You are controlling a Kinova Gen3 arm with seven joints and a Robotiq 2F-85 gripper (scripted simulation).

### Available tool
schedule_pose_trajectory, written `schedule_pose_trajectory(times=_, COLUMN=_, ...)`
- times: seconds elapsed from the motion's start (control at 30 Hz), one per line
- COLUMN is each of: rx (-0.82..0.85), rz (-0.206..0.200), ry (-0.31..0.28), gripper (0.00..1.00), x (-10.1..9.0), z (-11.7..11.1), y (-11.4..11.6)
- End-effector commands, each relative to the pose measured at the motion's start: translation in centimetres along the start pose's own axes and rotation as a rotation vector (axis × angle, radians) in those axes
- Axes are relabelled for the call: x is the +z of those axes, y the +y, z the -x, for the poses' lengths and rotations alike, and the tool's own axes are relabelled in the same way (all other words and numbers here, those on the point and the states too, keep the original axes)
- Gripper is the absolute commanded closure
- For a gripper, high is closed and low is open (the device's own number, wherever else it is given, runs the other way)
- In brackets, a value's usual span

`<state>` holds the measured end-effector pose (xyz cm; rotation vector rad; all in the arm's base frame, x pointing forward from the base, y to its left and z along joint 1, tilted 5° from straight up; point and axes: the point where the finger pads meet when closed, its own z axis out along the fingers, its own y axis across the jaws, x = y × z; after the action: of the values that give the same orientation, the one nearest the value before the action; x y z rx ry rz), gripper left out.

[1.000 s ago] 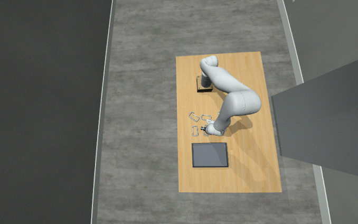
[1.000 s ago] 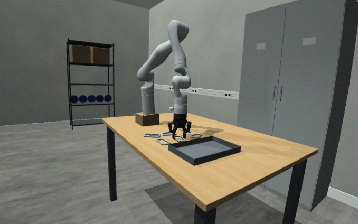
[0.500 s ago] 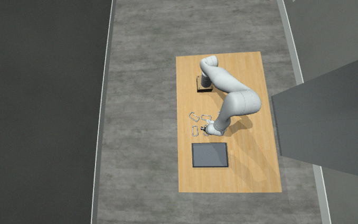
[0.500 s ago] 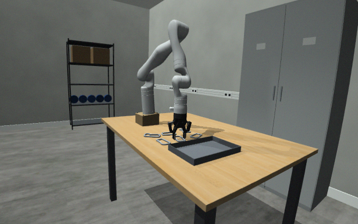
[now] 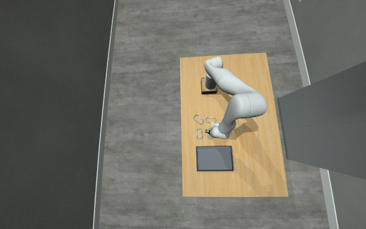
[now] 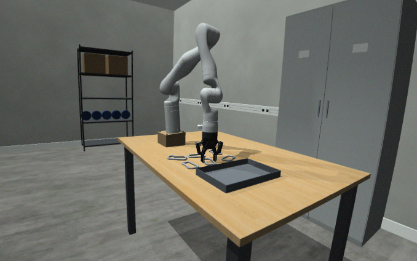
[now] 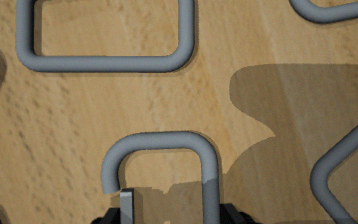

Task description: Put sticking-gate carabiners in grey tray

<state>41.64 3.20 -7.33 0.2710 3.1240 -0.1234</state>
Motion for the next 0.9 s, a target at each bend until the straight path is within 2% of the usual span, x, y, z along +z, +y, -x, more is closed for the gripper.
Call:
schedule_pose_trajectory(times=0.0, rx=0.000, rz=0.001, ry=-0.001, gripper=0.39, x=-0.06, z=0.06, y=0.03)
schedule_pose_trajectory(times=0.87, rx=0.000, rz=0.001, ry=-0.002, gripper=0.41, x=-0.06, z=0.06, y=0.02)
